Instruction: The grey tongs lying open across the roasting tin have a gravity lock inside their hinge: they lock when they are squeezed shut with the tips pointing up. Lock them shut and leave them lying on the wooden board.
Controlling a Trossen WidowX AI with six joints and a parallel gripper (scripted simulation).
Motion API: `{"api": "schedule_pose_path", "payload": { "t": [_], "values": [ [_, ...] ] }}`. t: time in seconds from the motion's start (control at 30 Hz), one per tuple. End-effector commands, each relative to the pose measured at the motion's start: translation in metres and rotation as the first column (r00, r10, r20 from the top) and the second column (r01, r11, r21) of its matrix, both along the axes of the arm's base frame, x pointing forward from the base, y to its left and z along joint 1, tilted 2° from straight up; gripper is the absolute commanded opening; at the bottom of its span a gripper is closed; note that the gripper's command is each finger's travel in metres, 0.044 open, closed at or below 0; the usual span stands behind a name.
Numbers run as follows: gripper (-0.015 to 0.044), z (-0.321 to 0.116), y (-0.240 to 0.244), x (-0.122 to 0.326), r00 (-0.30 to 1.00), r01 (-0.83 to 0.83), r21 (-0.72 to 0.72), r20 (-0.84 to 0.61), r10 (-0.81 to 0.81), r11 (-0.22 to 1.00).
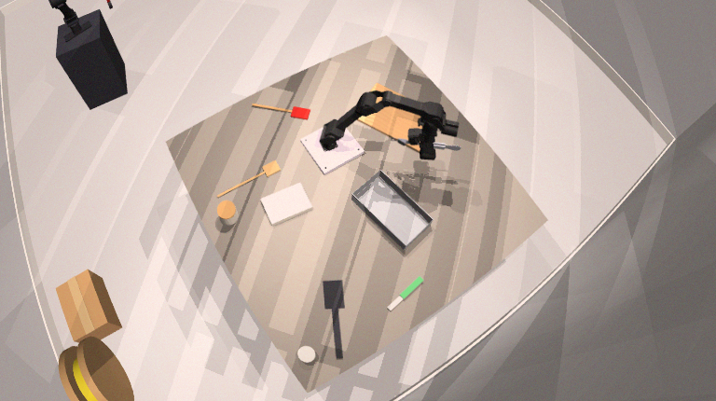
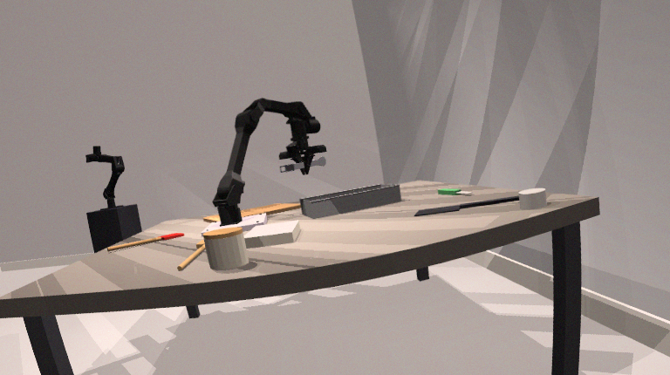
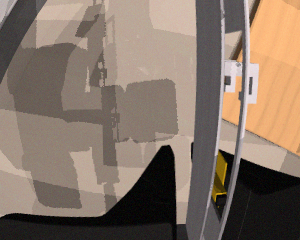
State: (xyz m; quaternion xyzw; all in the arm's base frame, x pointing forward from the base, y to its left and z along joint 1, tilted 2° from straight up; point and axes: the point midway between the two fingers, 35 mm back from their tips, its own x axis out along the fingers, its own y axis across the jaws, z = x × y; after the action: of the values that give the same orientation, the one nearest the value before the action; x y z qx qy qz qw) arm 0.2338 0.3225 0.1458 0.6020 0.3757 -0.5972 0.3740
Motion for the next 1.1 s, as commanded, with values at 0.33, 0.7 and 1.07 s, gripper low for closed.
{"api": "schedule_pose_path", "payload": {
  "t": [0.33,0.7,1.07],
  "values": [
    [-0.0150,0.000,0.008,-0.017,0.938,-0.347,0.003,-0.002,0.347,0.938],
    [-0.0150,0.000,0.017,-0.037,0.703,-0.711,0.003,0.002,0.711,0.703],
    [-0.0150,0.001,0.025,-0.057,0.336,-0.942,0.002,0.006,0.942,0.336]
  ]
}}
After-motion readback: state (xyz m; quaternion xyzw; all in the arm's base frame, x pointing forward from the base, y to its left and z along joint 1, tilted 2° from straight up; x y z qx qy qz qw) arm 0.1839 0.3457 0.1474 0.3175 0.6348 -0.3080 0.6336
